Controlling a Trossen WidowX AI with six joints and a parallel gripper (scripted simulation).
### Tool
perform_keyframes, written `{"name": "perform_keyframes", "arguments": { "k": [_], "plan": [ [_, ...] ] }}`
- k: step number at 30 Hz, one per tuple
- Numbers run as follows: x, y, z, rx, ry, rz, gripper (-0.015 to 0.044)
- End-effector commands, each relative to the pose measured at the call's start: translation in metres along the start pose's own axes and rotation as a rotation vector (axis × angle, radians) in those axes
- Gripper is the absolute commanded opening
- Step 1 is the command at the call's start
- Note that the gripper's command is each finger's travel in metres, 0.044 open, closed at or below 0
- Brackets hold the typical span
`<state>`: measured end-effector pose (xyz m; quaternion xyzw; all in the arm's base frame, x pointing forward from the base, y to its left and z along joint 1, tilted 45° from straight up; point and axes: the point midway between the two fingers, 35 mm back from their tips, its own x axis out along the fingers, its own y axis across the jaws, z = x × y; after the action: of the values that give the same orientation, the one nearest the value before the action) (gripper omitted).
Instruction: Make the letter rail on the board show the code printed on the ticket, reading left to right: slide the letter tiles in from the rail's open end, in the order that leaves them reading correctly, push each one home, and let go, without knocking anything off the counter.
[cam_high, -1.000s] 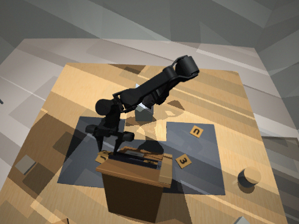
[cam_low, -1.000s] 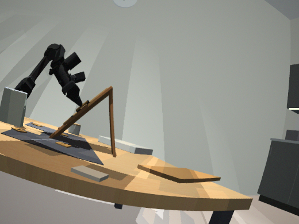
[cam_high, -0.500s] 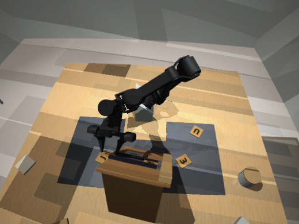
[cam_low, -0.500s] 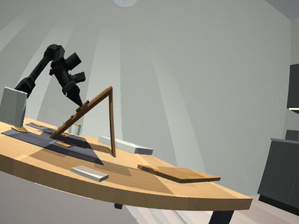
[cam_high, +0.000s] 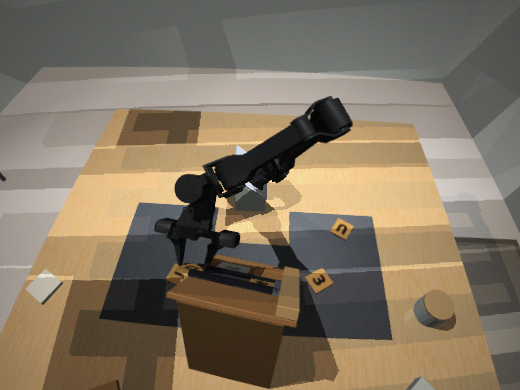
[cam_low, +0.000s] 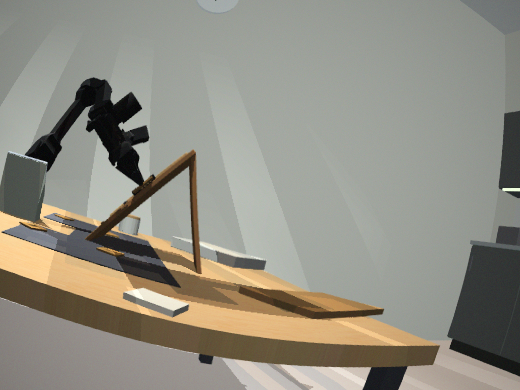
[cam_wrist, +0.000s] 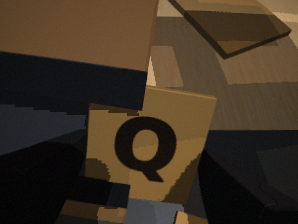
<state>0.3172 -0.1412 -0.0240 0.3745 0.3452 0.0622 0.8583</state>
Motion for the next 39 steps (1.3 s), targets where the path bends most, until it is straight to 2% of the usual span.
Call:
{"name": "perform_keyframes", "arguments": {
  "k": [1, 39],
  "plan": [
    [-0.001, 0.003, 0.002, -0.004, -0.006, -0.003, 0.0],
    [-0.001, 0.022, 0.002, -0.003, -0.006, -0.002, 0.0]
  ]
}}
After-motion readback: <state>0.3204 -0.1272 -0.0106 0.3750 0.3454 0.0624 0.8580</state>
